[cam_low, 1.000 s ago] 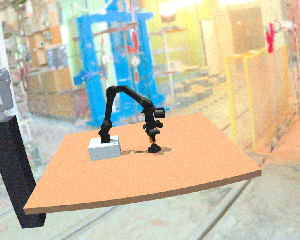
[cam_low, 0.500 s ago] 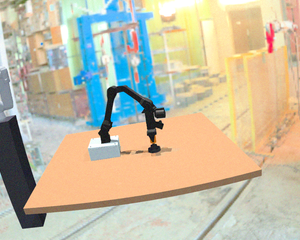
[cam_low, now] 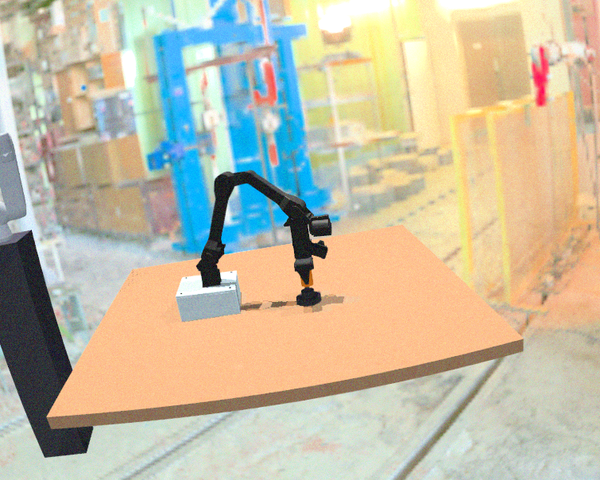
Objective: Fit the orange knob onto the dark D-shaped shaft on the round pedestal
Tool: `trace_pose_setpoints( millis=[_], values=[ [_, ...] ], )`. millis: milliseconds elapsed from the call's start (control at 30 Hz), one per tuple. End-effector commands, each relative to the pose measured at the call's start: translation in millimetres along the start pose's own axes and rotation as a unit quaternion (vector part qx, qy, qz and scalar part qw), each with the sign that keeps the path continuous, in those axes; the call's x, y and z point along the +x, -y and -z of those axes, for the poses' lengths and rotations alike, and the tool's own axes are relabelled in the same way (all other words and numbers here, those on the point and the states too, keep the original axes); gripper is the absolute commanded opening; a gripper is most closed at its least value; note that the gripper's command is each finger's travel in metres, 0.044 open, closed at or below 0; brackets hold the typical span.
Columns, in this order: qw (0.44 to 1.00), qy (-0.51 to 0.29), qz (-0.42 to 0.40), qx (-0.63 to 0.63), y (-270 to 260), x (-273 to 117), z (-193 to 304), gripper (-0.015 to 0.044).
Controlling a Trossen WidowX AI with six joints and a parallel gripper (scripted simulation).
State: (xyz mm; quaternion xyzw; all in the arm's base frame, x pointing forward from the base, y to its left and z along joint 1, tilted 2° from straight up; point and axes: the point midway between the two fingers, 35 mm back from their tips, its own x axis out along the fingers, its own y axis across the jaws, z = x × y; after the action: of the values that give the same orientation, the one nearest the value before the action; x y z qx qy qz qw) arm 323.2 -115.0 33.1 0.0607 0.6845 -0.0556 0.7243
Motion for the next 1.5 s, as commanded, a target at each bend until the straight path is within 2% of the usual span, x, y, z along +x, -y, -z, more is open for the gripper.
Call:
trace_pose_setpoints(
  millis=[0, 233, 1300, 1467],
  values=[
    [1.000, 0.003, 0.001, 0.008, 0.3, -3.8, -1.0, 0.0000],
    [0.994, 0.003, 0.001, 0.108, -0.1, -3.9, 1.3, 0.0000],
    [0.994, 0.003, 0.001, 0.108, -0.2, -3.2, 2.1, 0.0000],
    [0.985, 0.003, 0.001, 0.170, 0.1, -4.0, 0.9, 0.0000]
  ],
)
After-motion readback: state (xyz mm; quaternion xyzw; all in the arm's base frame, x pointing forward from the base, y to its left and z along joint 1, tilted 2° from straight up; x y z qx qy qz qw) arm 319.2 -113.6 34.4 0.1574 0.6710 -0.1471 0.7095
